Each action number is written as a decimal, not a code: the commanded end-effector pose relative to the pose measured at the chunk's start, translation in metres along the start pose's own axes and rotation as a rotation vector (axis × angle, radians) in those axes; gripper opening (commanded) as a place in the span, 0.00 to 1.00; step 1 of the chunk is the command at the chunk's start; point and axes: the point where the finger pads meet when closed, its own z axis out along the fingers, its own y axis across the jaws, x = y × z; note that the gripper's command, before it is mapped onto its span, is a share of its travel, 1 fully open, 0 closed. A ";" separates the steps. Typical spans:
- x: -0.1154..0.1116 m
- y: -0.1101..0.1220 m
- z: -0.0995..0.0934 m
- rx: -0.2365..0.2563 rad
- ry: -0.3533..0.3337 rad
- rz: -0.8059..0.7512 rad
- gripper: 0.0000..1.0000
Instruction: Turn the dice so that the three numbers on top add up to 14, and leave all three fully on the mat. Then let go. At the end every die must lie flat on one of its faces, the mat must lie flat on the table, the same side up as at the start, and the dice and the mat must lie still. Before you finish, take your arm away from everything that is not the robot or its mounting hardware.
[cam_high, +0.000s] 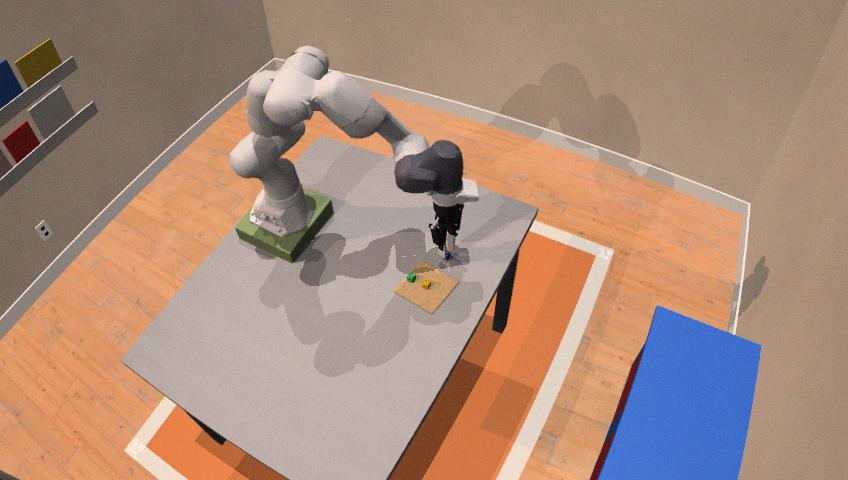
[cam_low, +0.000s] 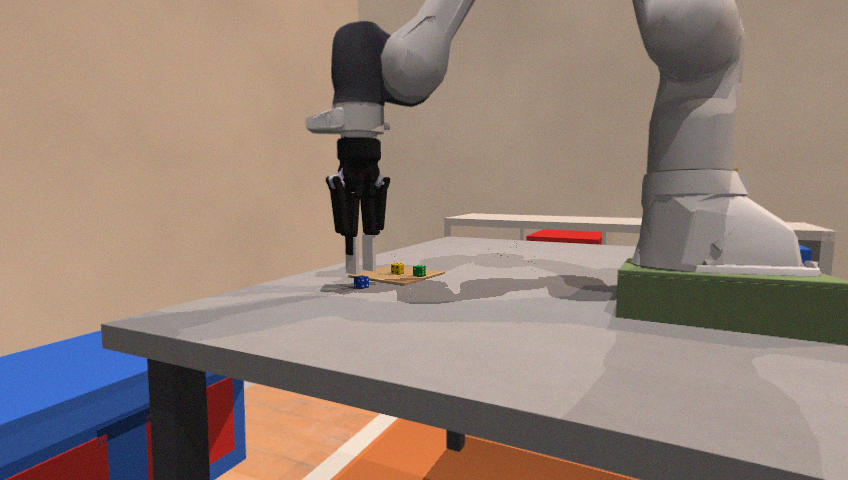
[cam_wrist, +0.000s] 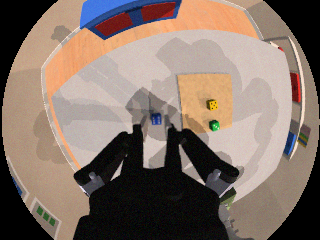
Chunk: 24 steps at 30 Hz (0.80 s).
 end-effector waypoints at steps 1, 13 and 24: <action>0.000 0.001 0.000 -0.001 0.002 0.002 0.21; 0.000 0.001 0.000 -0.001 0.002 0.002 0.21; 0.000 0.001 0.010 -0.001 0.002 0.002 0.21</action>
